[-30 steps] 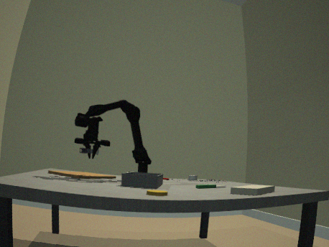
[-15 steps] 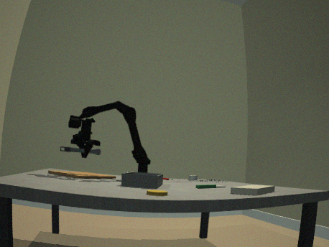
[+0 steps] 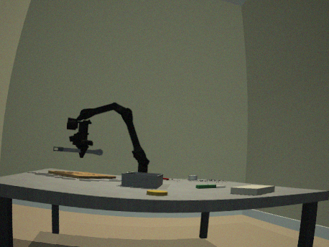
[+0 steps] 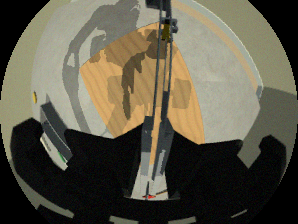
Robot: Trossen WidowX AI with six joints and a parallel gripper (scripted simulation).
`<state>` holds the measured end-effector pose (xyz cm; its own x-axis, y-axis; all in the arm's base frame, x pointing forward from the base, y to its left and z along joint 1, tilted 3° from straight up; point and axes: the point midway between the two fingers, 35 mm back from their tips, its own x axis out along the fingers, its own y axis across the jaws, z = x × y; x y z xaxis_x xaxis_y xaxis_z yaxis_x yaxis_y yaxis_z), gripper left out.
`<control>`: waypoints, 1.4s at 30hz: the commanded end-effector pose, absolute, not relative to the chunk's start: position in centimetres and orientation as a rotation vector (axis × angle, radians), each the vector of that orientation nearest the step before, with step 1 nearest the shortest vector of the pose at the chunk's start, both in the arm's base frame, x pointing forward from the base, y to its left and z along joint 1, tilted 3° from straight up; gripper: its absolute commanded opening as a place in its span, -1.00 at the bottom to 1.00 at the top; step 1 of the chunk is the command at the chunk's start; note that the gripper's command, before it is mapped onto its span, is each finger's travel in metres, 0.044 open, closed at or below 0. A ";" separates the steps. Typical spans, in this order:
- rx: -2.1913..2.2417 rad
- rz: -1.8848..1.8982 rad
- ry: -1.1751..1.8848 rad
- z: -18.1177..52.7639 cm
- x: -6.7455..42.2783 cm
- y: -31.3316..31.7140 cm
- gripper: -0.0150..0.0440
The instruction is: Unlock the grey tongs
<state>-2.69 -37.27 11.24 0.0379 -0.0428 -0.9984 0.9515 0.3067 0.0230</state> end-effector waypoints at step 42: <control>0.605 -1.253 0.583 14.1 -4.5 -38.4 -1.00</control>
<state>-4.38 -38.57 13.12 0.2041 -0.6246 -0.7538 0.9748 0.2001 0.0981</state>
